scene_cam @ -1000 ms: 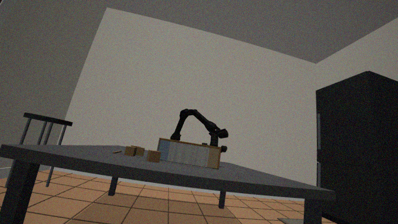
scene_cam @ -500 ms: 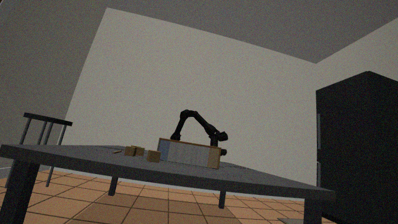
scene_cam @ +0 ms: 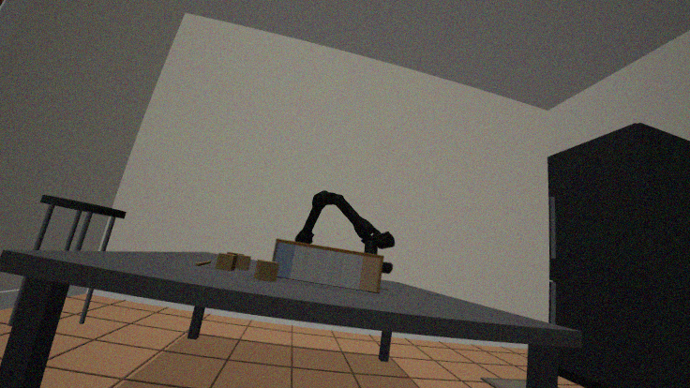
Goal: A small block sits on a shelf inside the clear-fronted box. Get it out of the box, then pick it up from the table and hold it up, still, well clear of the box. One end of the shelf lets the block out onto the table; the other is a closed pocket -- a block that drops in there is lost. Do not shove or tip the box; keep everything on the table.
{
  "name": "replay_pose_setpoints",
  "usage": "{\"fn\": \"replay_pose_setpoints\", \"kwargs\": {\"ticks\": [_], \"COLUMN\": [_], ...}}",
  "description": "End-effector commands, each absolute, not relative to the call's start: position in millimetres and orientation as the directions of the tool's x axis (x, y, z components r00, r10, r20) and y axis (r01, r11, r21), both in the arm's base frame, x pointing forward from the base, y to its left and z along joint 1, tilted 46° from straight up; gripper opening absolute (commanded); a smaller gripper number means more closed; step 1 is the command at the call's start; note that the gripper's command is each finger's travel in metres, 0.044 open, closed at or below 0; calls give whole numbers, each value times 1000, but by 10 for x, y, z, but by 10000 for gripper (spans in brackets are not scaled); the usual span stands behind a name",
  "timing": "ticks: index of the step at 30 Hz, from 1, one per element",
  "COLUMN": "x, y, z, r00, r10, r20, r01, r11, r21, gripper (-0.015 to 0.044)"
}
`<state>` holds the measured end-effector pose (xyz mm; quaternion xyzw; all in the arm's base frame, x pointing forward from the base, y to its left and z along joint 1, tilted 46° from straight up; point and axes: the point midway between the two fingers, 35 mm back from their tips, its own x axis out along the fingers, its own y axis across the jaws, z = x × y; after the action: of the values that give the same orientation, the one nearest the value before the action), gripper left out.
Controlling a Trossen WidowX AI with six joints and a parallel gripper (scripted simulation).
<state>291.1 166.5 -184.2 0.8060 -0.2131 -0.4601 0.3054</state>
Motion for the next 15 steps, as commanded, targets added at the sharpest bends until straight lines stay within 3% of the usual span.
{"fn": "replay_pose_setpoints", "kwargs": {"ticks": [1, 5, 7, 15], "x": [2913, 2913, 2912, 2858], "y": [1656, 1656, 1690, 2070], "z": [-1846, -1846, -1817, -1441], "r00": [489, 489, 489, 485], "r10": [-626, -626, -626, -624], "r20": [-607, -607, -608, -613], "r01": [-61, -61, -61, -61], "r11": [-719, -719, -719, -723], "r21": [693, 693, 692, 688], "gripper": [101, 55, 3, 0]}}
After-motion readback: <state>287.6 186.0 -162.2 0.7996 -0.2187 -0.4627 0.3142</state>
